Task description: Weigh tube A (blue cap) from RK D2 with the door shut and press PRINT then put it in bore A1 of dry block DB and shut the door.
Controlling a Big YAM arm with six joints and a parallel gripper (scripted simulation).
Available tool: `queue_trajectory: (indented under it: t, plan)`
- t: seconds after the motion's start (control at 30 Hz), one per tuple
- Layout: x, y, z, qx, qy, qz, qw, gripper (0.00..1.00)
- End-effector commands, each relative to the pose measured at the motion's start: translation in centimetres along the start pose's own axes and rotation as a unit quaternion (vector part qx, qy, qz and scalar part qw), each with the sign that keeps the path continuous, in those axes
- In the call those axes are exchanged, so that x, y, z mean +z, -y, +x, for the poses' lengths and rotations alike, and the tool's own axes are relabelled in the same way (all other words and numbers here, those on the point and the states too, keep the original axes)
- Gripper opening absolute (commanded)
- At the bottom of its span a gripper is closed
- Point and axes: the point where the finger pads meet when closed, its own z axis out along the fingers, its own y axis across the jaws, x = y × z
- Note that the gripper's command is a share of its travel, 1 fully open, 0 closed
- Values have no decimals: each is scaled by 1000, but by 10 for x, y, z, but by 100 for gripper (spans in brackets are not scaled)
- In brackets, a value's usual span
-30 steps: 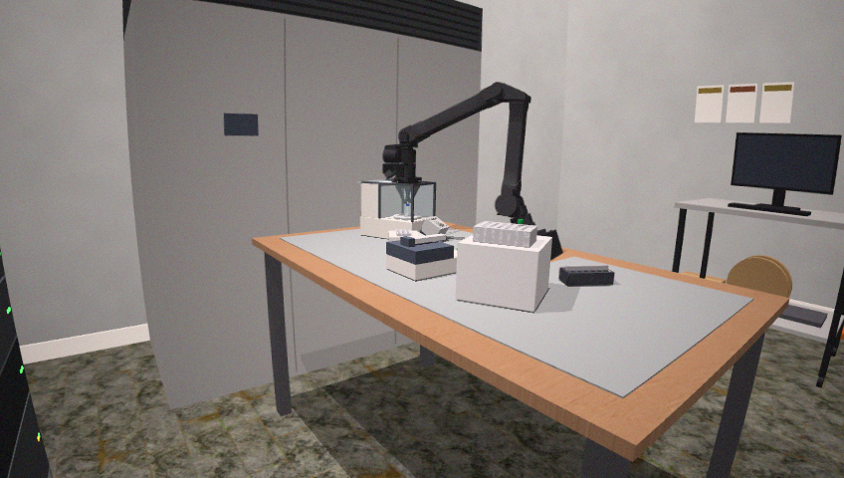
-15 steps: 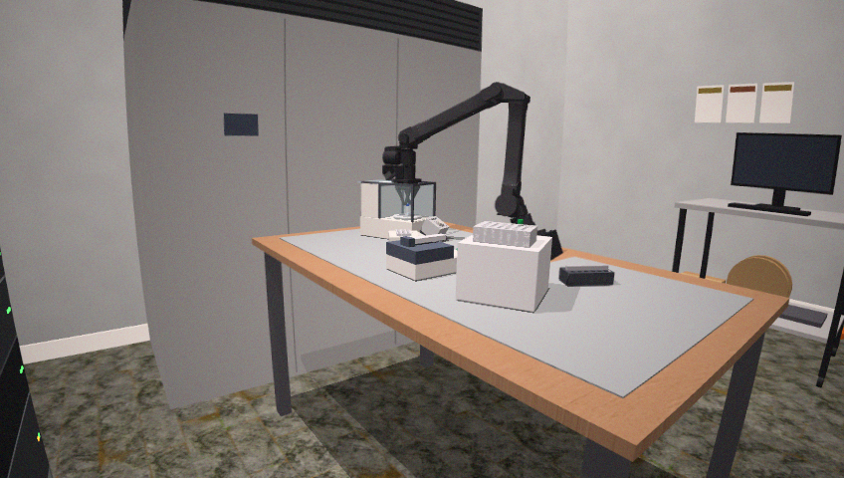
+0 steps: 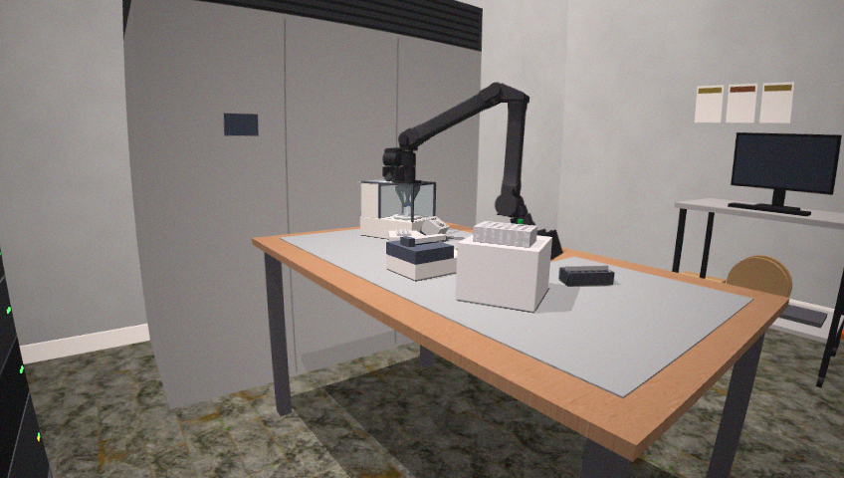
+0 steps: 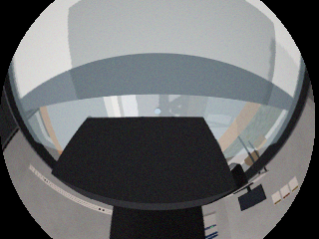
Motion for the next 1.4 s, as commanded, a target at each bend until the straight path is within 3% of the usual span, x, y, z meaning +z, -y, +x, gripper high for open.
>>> queue_trajectory:
  t: [0.0, 0.17, 0.2, 1.03, 1.3, 1.33, 1.37]
  plan:
    - [4, 4, -1, -1, -8, 1, 1000, 36]
    - [4, 4, -1, -1, -8, 1, 1000, 36]
    - [4, 4, -1, -1, -8, 1, 1000, 9]
    - [4, 4, -1, -1, -8, 1, 1000, 9]
    - [-26, 3, -18, 1, 24, -2, 1000, 9]
    - [-14, 0, -11, 0, 14, -1, 1000, 9]
    - [-14, 0, -11, 0, 14, -1, 1000, 9]
